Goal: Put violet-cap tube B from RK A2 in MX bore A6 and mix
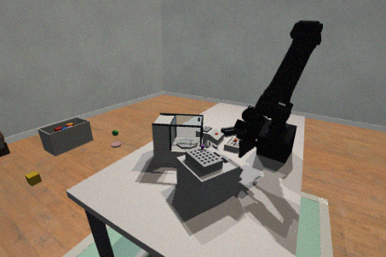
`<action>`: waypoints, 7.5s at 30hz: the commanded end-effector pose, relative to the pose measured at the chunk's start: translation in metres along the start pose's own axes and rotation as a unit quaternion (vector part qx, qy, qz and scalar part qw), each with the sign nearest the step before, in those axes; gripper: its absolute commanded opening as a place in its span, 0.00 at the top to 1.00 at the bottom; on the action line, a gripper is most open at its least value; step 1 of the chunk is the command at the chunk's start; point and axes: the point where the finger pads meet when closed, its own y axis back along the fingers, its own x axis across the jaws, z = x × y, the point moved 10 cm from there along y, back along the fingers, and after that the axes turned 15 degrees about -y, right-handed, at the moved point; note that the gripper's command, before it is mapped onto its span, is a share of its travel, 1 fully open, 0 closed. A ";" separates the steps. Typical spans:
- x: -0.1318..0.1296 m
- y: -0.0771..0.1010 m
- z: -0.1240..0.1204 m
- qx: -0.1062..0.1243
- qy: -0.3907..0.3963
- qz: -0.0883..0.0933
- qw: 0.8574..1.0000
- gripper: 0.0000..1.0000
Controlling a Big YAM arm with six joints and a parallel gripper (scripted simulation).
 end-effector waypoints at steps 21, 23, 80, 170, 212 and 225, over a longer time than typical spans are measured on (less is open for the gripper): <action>0.005 -0.013 0.014 -0.017 0.000 0.006 1.000 1.00; 0.005 -0.013 0.014 -0.017 0.000 0.006 1.000 1.00; 0.010 -0.029 0.020 -0.022 -0.001 0.012 1.000 1.00; 0.009 -0.046 0.016 -0.019 -0.001 0.011 1.000 1.00; 0.000 0.018 0.007 -0.010 0.001 0.000 1.000 1.00; 0.009 0.043 0.029 -0.031 0.002 0.008 0.999 1.00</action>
